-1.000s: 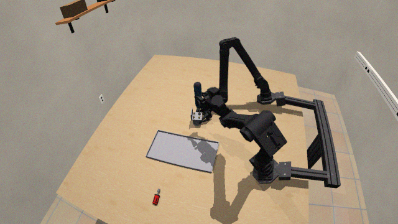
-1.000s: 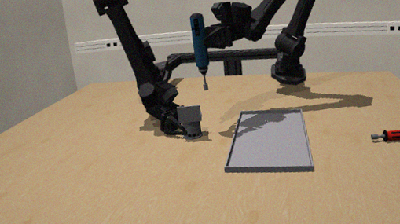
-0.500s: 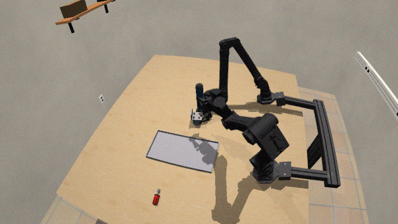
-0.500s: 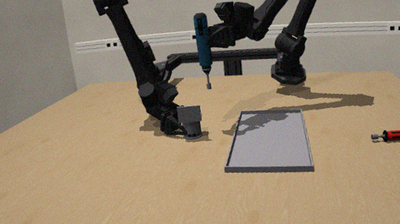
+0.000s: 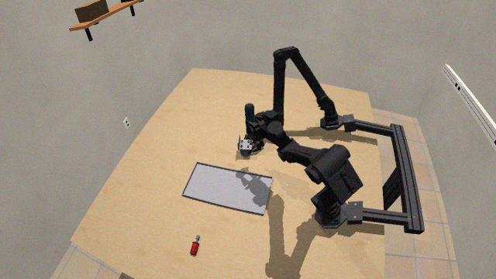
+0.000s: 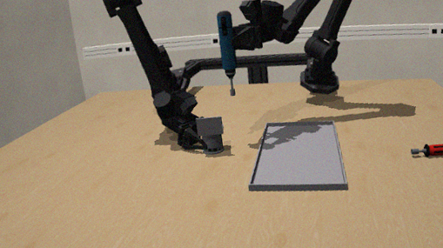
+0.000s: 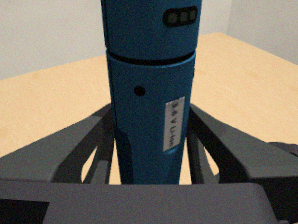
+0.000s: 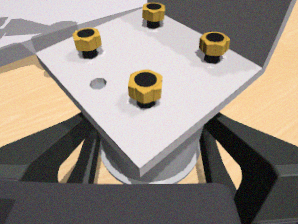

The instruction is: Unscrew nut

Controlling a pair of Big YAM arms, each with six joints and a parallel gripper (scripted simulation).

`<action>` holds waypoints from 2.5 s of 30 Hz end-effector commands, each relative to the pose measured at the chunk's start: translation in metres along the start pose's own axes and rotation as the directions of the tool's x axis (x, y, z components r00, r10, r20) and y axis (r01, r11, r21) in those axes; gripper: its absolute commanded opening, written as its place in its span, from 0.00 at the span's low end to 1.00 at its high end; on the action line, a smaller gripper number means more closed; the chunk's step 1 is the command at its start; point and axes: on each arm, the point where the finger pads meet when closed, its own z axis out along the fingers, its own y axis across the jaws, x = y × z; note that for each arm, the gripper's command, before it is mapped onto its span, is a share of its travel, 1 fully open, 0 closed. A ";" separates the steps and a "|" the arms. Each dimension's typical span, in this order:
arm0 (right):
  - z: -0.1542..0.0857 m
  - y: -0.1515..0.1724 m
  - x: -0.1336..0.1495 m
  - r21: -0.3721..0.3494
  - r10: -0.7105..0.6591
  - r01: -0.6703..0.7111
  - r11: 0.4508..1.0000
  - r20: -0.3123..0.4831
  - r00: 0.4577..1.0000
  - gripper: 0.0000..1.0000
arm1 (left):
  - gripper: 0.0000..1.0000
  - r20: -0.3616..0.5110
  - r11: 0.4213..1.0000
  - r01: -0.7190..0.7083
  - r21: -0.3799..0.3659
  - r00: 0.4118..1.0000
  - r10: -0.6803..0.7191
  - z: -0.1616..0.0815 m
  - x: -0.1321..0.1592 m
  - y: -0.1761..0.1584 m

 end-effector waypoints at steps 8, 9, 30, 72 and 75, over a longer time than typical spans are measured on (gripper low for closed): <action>0.003 -0.004 -0.006 0.006 -0.006 0.006 1.000 0.013 1.000 0.59 | 0.42 0.078 1.000 0.010 -0.008 0.997 -0.009 -0.001 -0.032 0.001; 0.003 -0.004 -0.006 0.006 -0.006 0.006 1.000 0.013 1.000 0.59 | 0.42 0.088 1.000 0.013 -0.011 0.996 -0.012 0.001 -0.037 0.002; 0.003 -0.004 -0.006 0.006 -0.006 0.006 1.000 0.013 1.000 0.59 | 0.42 0.109 1.000 0.017 -0.016 0.994 -0.015 0.003 -0.048 0.004; 0.003 -0.004 -0.006 0.006 -0.006 0.006 1.000 0.013 1.000 0.59 | 0.42 -0.127 0.985 0.115 -0.130 0.983 -0.132 0.031 0.013 0.083; 0.003 -0.004 -0.006 0.006 -0.006 0.006 1.000 0.013 1.000 0.59 | 0.42 -0.152 0.981 0.128 -0.148 0.977 -0.150 0.034 0.020 0.094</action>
